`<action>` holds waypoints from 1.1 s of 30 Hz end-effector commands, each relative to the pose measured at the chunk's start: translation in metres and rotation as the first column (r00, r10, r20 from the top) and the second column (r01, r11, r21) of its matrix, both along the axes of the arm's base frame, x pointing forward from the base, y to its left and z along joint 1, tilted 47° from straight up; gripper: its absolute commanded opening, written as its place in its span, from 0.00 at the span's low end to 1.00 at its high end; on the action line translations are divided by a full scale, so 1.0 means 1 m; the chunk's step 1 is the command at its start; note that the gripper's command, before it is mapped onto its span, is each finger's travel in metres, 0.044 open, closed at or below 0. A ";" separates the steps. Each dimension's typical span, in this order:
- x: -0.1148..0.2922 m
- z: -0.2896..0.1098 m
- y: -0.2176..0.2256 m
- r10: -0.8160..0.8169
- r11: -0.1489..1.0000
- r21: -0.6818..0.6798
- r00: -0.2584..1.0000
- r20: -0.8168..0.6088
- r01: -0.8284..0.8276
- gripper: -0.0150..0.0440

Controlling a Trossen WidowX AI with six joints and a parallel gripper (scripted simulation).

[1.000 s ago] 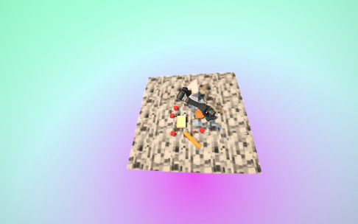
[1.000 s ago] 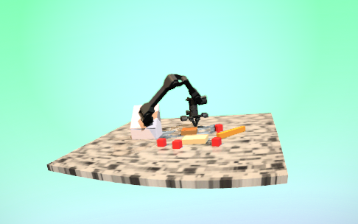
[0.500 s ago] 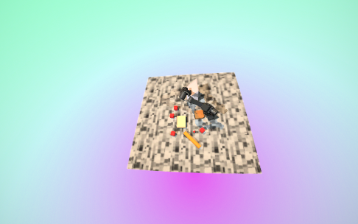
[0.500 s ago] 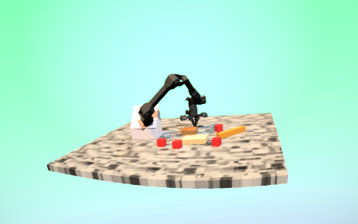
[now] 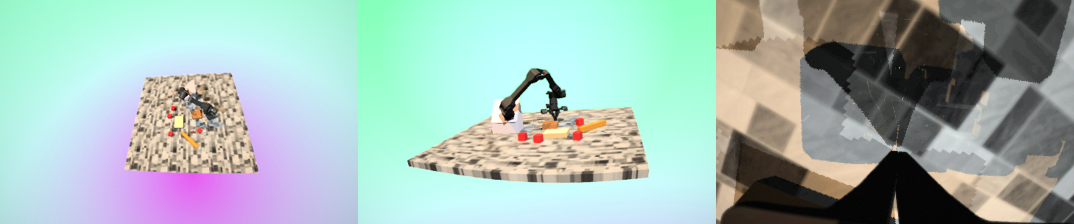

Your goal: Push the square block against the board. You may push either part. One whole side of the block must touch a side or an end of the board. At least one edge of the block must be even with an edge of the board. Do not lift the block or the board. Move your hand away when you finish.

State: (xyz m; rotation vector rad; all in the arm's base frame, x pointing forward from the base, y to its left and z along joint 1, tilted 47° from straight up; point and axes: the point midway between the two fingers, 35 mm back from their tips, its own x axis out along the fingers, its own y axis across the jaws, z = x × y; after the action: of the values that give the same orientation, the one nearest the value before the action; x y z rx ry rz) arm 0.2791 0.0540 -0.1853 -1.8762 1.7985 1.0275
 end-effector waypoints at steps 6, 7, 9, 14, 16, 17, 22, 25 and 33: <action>0.004 0.037 0.038 -0.005 1.000 0.001 1.000 -0.005 0.005 0.25; 0.004 0.037 0.038 -0.005 1.000 0.001 1.000 -0.005 0.005 0.25; 0.004 0.037 0.038 -0.005 1.000 0.001 1.000 -0.005 0.005 0.25; 0.005 0.038 0.037 -0.020 1.000 0.000 1.000 0.011 0.020 0.25; 0.007 0.042 0.033 -0.061 0.998 -0.003 0.997 0.054 0.062 0.25; 0.009 0.045 0.030 -0.085 0.996 -0.004 0.993 0.078 0.085 0.25; 0.014 0.056 0.018 -0.193 0.980 -0.001 0.962 0.192 0.197 0.25; 0.015 0.057 0.017 -0.207 0.977 0.000 0.956 0.207 0.212 0.25; 0.012 0.027 -0.015 -0.208 0.977 -0.001 0.956 0.208 0.213 0.25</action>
State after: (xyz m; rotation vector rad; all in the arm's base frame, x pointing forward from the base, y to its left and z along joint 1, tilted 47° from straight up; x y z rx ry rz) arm 0.2977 0.0662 -0.1381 -1.6949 1.8131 0.7145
